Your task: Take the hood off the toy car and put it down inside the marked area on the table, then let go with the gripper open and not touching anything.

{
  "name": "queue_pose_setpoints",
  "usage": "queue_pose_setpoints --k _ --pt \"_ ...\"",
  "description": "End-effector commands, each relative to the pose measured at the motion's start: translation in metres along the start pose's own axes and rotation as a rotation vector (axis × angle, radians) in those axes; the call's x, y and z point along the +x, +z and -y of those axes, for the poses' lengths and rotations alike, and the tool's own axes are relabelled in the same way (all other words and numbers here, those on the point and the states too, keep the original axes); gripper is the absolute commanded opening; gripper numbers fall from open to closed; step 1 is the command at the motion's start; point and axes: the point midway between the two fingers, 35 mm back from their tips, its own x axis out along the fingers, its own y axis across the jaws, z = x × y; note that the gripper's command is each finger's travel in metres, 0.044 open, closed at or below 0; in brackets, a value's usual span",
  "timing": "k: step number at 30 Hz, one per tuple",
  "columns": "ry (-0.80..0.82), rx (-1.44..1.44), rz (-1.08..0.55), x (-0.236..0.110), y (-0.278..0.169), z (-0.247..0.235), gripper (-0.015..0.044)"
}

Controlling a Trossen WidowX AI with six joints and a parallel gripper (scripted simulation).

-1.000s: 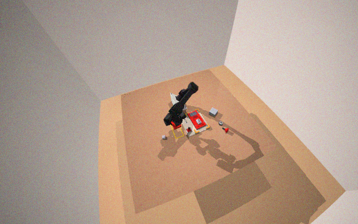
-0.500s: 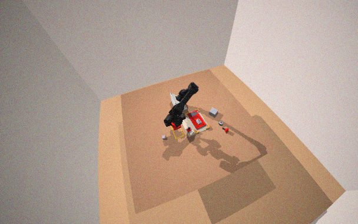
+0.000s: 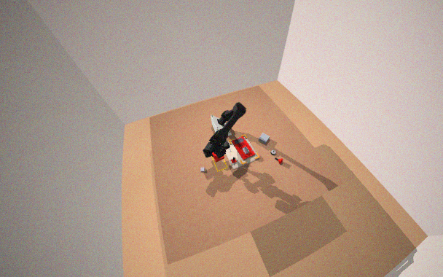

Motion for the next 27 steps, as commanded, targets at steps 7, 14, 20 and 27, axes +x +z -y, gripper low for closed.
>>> queue_pose_setpoints --k 7,14,20,27 --pt "0.001 0.005 0.004 0.008 0.001 0.000 0.0000" --pt "0.001 0.005 0.004 0.013 0.001 0.000 0.0000" --pt "0.001 0.004 0.004 0.018 0.001 0.000 0.0000" --pt "0.002 0.004 0.004 0.023 0.001 0.000 0.0000"
